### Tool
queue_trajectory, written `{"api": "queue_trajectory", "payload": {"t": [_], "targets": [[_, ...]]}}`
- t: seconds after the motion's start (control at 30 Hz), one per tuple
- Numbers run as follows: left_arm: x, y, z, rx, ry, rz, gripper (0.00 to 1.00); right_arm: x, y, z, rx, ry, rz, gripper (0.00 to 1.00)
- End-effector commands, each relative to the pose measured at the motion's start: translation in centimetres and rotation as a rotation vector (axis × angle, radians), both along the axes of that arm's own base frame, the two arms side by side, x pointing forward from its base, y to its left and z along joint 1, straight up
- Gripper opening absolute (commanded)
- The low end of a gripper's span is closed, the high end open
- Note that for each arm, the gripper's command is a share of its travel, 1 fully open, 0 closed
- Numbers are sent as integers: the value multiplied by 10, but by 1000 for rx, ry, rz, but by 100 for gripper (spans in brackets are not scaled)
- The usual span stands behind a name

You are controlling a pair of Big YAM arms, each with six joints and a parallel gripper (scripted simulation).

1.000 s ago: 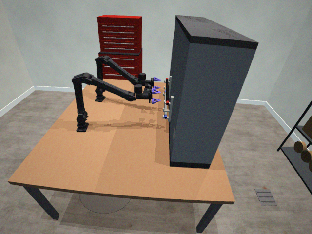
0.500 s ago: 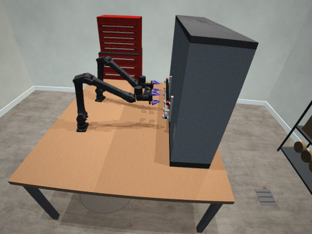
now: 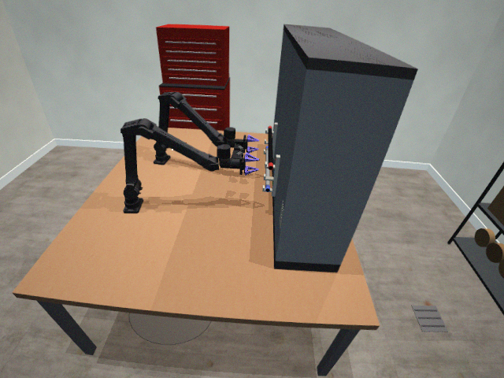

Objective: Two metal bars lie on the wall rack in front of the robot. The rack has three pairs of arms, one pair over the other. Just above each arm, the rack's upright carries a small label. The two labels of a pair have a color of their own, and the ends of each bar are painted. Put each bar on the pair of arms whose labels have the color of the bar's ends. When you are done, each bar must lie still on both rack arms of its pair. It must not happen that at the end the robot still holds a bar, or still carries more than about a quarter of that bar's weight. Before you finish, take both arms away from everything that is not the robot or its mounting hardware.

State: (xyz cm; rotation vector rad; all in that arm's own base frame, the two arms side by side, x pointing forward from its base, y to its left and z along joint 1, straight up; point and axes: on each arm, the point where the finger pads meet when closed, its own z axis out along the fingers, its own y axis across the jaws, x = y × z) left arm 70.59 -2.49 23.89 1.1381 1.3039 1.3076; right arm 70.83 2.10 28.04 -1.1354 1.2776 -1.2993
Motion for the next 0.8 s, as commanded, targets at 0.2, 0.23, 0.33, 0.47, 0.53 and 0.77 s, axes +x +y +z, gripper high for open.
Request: {"api": "queue_trajectory", "payload": {"t": [0.2, 0.23, 0.33, 0.47, 0.53, 0.77], "targets": [[3, 10, -9, -18, -35, 11, 59, -2, 2, -31, 12, 17, 2, 58], [3, 10, -9, -18, -35, 11, 59, -2, 2, -31, 12, 17, 2, 58], [3, 10, -9, -18, -34, 11, 59, -2, 2, -31, 12, 19, 3, 58], [3, 10, -9, -18, -34, 11, 59, -3, 2, -31, 11, 21, 4, 58], [3, 10, -9, -18, -33, 11, 59, -3, 2, -31, 11, 22, 5, 58], [3, 10, -9, -17, -33, 11, 59, -4, 2, -31, 11, 24, 6, 58]]}}
